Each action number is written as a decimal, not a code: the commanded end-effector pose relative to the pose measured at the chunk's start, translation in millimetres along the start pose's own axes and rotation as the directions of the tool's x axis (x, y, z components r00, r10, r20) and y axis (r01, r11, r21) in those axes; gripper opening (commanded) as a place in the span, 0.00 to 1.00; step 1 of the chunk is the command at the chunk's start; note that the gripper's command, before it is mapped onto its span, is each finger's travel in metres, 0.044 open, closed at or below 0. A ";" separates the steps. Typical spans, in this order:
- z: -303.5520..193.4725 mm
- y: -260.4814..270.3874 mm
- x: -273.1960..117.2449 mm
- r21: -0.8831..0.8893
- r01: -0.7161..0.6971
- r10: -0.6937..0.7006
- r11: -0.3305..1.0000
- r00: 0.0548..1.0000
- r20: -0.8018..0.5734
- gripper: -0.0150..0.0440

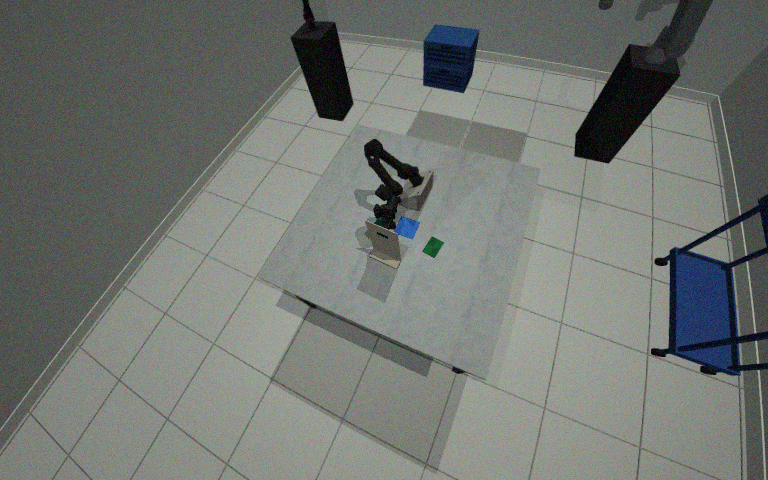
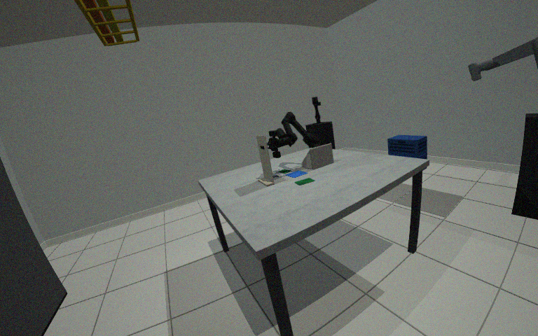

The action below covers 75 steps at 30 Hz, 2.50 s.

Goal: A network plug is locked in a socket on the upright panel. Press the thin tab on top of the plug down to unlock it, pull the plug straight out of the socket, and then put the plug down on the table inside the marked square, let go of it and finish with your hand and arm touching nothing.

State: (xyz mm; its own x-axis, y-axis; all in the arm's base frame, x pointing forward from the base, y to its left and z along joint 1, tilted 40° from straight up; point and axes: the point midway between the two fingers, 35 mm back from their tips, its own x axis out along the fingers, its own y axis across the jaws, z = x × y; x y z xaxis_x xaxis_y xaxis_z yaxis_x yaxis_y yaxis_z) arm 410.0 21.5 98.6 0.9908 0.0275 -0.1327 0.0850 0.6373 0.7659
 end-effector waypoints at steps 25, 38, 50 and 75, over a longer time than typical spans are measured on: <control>-2.0 -0.8 -7.8 -0.004 0.003 -0.003 1.000 1.000 -0.001 0.25; -4.5 -0.9 -15.1 -0.004 0.003 -0.003 1.000 1.000 -0.002 0.25; -7.0 -1.0 -21.9 -0.004 0.004 -0.004 1.000 1.000 -0.002 0.25; -12.3 -1.1 -36.2 -0.004 0.004 -0.004 1.000 1.000 -0.002 0.25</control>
State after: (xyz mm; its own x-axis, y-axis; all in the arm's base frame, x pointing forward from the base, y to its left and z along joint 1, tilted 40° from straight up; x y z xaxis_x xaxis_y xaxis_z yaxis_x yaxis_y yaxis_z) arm 375.8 29.2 95.0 0.9900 0.0294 -0.1377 0.0869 0.6422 0.7616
